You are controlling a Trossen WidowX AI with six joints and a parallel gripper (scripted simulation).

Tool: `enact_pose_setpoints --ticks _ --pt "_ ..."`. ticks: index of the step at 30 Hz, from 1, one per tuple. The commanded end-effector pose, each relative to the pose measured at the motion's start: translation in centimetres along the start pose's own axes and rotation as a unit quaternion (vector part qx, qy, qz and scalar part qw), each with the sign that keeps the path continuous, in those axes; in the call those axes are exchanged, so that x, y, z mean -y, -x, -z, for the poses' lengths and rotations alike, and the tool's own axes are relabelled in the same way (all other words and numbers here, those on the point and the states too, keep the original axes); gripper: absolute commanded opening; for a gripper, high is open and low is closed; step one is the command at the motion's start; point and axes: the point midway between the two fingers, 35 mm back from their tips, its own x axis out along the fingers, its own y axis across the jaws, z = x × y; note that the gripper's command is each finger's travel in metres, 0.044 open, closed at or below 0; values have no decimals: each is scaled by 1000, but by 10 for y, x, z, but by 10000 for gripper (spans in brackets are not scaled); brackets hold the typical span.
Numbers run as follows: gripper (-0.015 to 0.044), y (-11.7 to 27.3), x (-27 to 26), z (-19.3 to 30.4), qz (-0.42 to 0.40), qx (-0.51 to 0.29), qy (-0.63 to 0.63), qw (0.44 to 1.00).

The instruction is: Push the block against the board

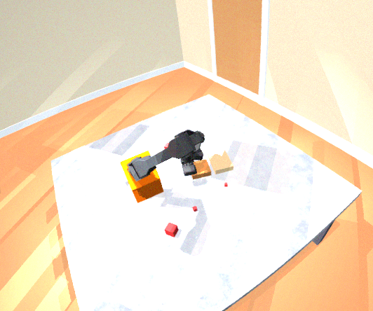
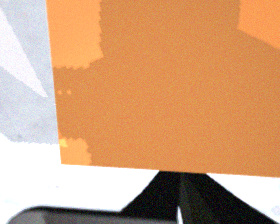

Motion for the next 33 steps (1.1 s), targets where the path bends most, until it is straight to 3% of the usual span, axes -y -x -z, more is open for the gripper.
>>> enact_pose_setpoints --ticks 1,33 --pt "0 -1 -1 -5 2 0 2 1000" --pt "0 -1 -1 -31 1 0 1 1000"
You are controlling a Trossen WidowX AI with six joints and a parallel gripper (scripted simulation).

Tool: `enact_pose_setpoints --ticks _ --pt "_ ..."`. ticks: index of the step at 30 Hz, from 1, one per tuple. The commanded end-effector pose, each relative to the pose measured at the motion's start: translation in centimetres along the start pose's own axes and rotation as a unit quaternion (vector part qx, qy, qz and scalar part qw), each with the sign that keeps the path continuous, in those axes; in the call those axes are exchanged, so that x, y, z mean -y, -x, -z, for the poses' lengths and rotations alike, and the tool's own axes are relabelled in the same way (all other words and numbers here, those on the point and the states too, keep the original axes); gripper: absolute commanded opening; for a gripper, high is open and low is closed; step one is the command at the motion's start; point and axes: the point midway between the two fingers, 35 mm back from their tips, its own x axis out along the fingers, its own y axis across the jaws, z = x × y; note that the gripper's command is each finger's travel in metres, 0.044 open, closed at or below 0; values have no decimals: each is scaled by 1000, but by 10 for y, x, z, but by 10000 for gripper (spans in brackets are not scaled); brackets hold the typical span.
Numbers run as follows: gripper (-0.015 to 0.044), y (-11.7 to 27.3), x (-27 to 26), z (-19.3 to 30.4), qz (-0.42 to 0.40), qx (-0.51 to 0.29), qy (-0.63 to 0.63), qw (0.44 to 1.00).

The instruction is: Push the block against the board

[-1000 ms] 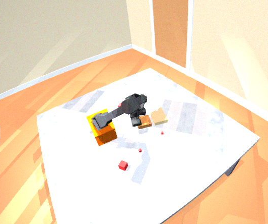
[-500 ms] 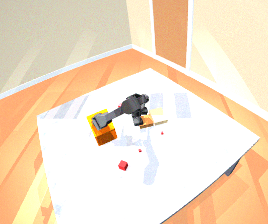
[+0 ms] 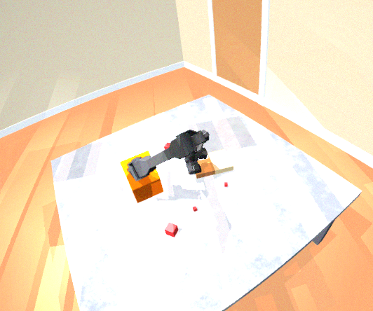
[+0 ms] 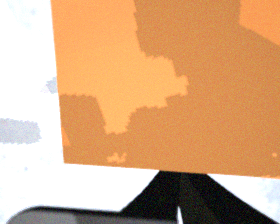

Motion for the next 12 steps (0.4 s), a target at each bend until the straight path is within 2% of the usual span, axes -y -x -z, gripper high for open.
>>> enact_pose_setpoints --ticks 1,12 --pt "0 -2 0 -8 1 3 -7 1000" --pt "0 -2 -1 7 1 3 -6 1000"
